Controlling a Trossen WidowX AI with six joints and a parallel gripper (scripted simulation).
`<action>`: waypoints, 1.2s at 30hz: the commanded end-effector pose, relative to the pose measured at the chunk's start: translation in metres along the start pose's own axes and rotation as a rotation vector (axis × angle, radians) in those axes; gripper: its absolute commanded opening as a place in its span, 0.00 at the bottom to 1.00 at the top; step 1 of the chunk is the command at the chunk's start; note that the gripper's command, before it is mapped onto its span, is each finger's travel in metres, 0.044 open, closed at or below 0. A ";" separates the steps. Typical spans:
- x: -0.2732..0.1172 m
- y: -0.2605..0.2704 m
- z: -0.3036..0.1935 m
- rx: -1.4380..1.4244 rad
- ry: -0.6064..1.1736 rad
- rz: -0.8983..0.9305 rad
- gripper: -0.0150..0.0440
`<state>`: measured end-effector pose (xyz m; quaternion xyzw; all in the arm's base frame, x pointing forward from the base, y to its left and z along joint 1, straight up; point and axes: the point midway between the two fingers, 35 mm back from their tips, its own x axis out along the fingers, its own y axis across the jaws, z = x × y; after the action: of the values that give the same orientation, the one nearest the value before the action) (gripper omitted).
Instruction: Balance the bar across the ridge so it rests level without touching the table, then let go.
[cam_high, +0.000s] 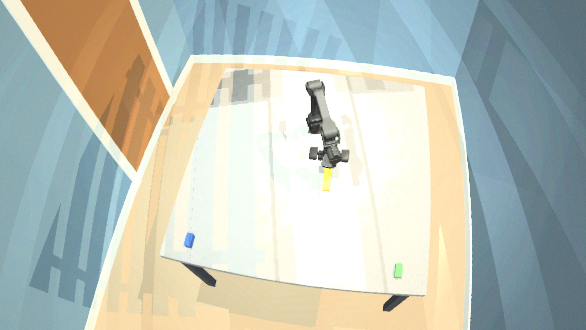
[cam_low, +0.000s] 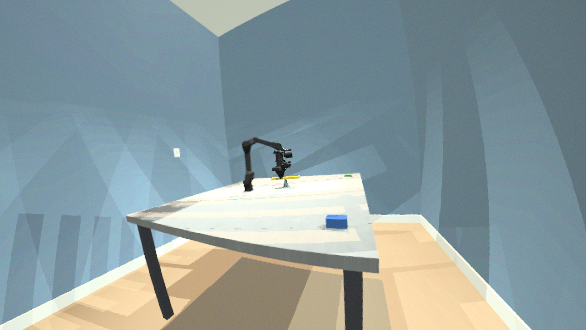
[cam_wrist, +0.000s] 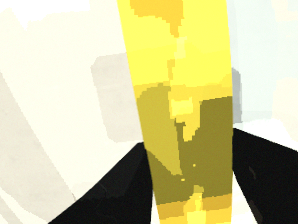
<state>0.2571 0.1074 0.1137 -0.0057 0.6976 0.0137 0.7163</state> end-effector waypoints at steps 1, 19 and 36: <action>0.000 0.000 0.000 0.000 0.000 0.000 0.25; 0.000 0.000 0.000 0.000 0.000 0.000 0.52; 0.000 0.000 0.000 0.000 0.000 0.000 0.54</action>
<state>0.2571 0.1075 0.1137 -0.0057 0.6976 0.0138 0.7163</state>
